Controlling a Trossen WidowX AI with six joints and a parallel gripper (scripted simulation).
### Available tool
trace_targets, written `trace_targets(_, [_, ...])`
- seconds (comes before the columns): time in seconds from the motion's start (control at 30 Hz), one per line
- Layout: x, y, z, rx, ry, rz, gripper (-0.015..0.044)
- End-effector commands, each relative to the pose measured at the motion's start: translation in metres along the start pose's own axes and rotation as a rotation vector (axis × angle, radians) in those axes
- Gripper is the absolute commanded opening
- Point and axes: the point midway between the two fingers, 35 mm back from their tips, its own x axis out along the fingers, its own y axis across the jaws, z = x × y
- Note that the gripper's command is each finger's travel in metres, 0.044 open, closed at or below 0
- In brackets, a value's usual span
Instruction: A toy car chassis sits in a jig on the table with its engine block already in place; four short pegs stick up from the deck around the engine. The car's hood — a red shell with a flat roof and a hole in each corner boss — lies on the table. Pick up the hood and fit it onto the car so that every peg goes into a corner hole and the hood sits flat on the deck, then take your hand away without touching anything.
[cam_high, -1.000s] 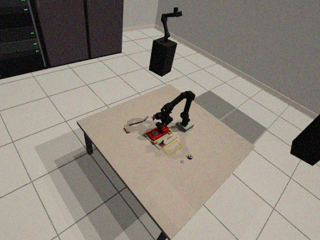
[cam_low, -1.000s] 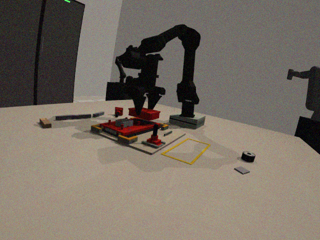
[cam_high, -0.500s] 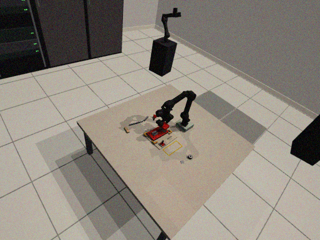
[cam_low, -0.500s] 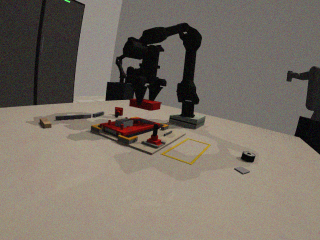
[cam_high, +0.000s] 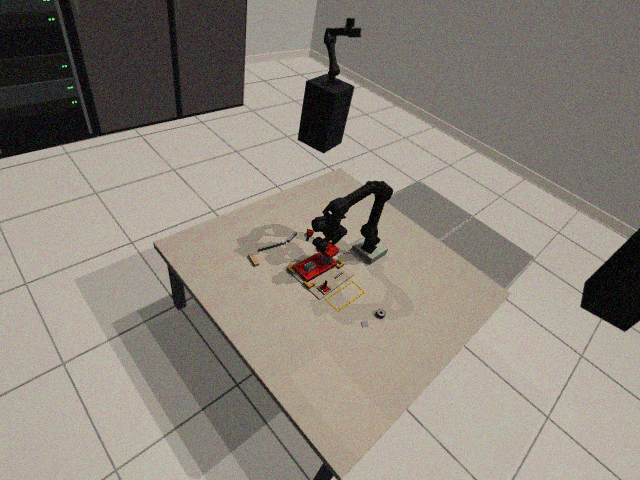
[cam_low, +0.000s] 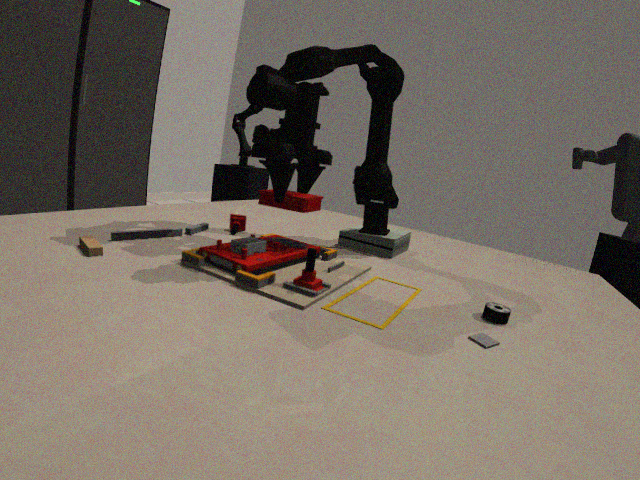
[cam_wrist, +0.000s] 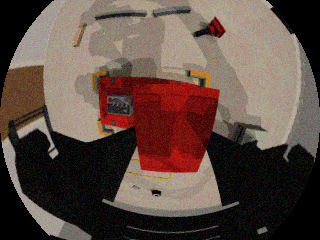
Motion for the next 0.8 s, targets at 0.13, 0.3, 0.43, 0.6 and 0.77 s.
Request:
trace_targets(0.13, [-0.002,0.011,0.002,-0.163,-0.001,0.002,0.0000])
trace_targets(0.3, [-0.004,0.019,0.003,-0.282,-0.001,0.004,0.0000])
trace_targets(0.43, [-0.005,0.025,0.004,-0.377,-0.002,0.006,0.0000])
trace_targets(0.6, [-0.006,0.032,0.005,-0.495,-0.003,0.008,0.0000])
trace_targets(0.77, [-0.007,0.040,0.006,-0.614,-0.005,0.009,0.0000])
